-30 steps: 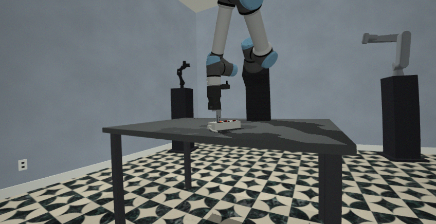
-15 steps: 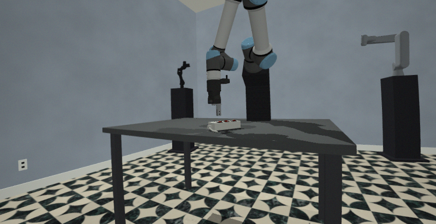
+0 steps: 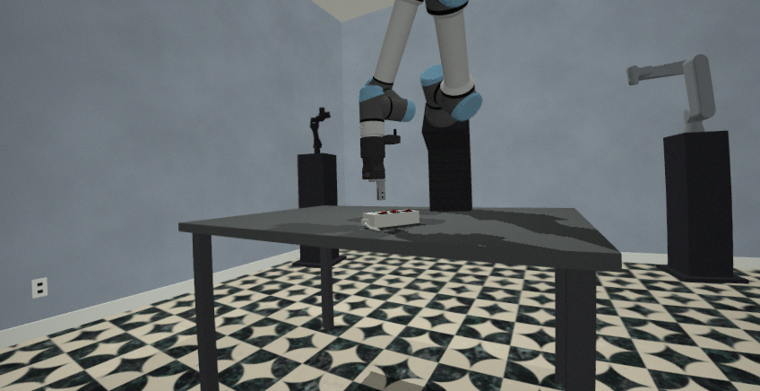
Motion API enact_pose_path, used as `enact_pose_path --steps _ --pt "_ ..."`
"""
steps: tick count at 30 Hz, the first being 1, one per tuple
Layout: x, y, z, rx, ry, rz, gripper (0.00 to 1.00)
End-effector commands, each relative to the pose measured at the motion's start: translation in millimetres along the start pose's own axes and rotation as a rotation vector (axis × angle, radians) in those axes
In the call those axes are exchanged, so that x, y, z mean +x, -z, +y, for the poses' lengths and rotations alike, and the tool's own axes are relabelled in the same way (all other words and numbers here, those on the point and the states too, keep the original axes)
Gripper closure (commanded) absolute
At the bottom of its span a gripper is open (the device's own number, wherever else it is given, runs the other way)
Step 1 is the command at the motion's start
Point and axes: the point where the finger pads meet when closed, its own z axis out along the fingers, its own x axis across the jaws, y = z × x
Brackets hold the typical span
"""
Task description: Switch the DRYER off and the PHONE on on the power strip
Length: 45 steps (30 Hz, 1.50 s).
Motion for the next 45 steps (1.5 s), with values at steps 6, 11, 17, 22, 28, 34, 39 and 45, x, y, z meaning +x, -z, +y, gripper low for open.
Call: enact_pose_path --steps 6,11,17,22,28,34,39,45 --pt "0 0 0 -0.001 0.0 0.0 1.0" --pt "2 2 -19 -0.001 0.0 0.0 1.0" --pt "7 9 -62 0.0 0.0 0.0 1.0" --pt "12 16 -91 0.0 0.0 0.0 1.0" --pt "12 16 -91 0.0 0.0 0.0 1.0" --pt "12 16 -91 0.0 0.0 0.0 1.0" --pt "12 16 -91 0.0 0.0 0.0 1.0" --pt "12 16 -91 0.0 0.0 0.0 1.0"
